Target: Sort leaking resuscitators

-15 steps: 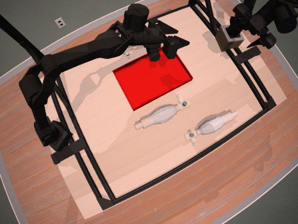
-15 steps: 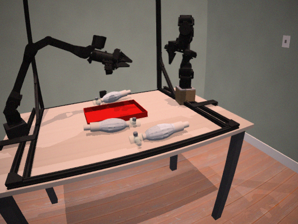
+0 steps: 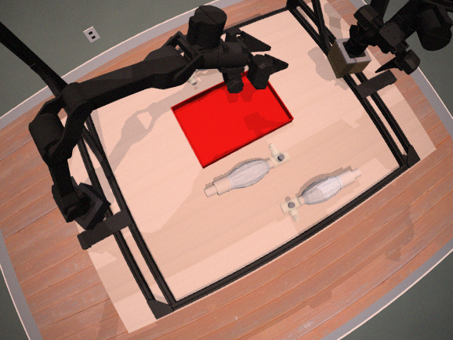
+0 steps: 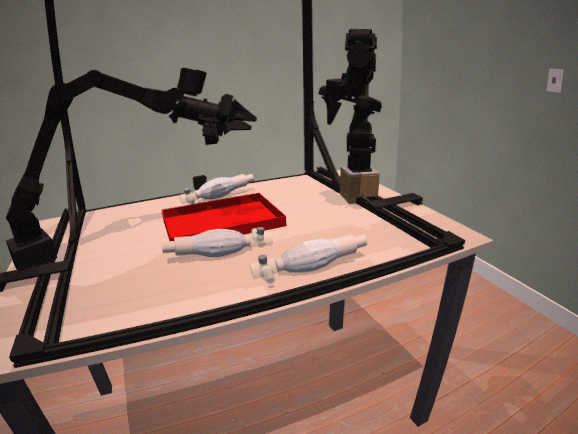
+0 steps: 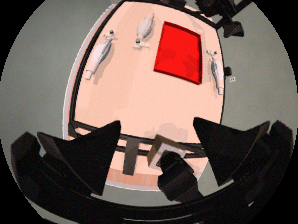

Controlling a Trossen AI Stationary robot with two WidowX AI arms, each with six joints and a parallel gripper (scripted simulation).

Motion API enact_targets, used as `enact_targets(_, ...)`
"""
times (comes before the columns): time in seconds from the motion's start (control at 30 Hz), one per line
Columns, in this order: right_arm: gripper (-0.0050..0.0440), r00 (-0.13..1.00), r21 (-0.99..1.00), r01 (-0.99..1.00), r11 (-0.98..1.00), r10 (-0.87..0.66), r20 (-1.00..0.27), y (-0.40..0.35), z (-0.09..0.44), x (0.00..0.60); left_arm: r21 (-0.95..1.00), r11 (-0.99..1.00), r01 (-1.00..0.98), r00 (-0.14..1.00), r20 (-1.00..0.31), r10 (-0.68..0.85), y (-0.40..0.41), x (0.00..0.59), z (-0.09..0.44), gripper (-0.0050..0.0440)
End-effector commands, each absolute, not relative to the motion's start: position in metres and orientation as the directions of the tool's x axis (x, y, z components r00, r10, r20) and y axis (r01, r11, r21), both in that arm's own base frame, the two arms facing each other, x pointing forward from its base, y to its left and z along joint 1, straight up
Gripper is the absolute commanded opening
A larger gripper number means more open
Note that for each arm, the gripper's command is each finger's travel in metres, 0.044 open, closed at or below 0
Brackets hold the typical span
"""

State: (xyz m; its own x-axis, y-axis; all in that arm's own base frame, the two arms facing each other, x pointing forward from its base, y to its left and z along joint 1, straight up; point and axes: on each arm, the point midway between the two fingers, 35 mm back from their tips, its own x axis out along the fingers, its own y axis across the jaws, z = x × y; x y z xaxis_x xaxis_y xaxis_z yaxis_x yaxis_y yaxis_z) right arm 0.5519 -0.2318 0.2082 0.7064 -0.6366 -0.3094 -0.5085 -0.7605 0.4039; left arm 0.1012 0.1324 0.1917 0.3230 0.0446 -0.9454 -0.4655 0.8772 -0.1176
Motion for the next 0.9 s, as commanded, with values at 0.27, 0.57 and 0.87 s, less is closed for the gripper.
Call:
enact_targets(0.27, 0.0440, 0.705, 0.781, -0.011, -0.624, -0.559, -0.437, -0.197, 0.196, 0.514, -0.001, 0.930, -0.367, 0.343, -0.930, 0.134, 0.125, 0.175, 0.142, 0.0440)
enact_targets(0.57, 0.0440, 0.693, 0.849, 0.300, -0.435, -0.513, -0.507, -0.177, 0.187, 0.489, 0.028, 0.948, -0.316, 0.416, -0.894, 0.165, 0.097, 0.216, 0.118, 0.0440)
enact_targets(0.87, 0.0440, 0.653, 0.718, 0.696, 0.016, -0.430, -0.623, -0.143, 0.169, 0.438, 0.016, 0.962, -0.272, 0.511, -0.845, 0.158, 0.056, 0.246, 0.100, 0.0440)
